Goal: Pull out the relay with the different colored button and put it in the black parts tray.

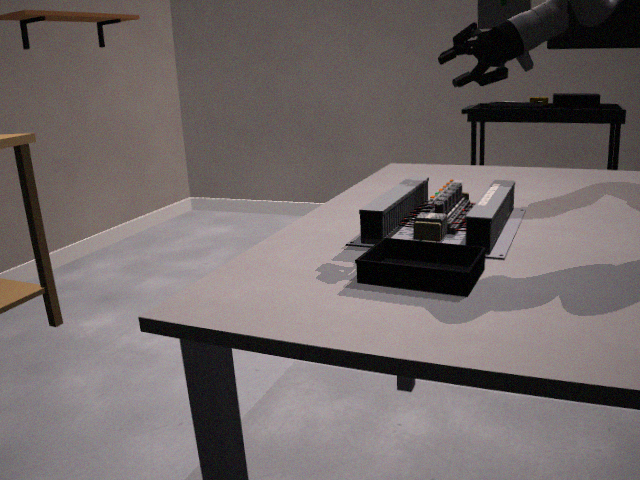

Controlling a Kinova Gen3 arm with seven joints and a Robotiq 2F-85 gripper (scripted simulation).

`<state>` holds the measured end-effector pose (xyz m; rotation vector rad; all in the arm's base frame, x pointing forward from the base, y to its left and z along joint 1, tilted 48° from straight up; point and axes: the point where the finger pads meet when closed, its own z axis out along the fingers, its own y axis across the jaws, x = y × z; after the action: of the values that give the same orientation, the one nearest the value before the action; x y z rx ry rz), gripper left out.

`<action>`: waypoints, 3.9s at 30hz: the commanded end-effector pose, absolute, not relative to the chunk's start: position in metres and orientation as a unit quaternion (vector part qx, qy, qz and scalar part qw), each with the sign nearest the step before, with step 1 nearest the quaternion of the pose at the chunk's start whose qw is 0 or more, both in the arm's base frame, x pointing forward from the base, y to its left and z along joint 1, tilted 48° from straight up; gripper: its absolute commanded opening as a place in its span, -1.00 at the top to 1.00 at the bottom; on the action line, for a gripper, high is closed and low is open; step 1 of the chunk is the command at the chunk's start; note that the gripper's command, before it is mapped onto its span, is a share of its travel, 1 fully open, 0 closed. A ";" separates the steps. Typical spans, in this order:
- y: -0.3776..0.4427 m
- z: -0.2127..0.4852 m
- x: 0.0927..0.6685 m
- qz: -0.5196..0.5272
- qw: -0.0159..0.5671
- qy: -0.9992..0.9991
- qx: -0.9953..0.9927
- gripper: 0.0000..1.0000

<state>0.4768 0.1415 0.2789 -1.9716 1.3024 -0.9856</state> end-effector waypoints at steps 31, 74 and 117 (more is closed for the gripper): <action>0.159 0.269 0.549 -0.431 0.227 0.513 -0.707 -0.22; 0.174 0.181 0.581 -0.459 0.059 0.570 -0.679 -0.22; 0.192 0.052 0.514 -0.385 -0.152 0.600 -0.684 -0.22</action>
<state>0.5199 0.1927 0.0630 -2.3539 2.0705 -1.3500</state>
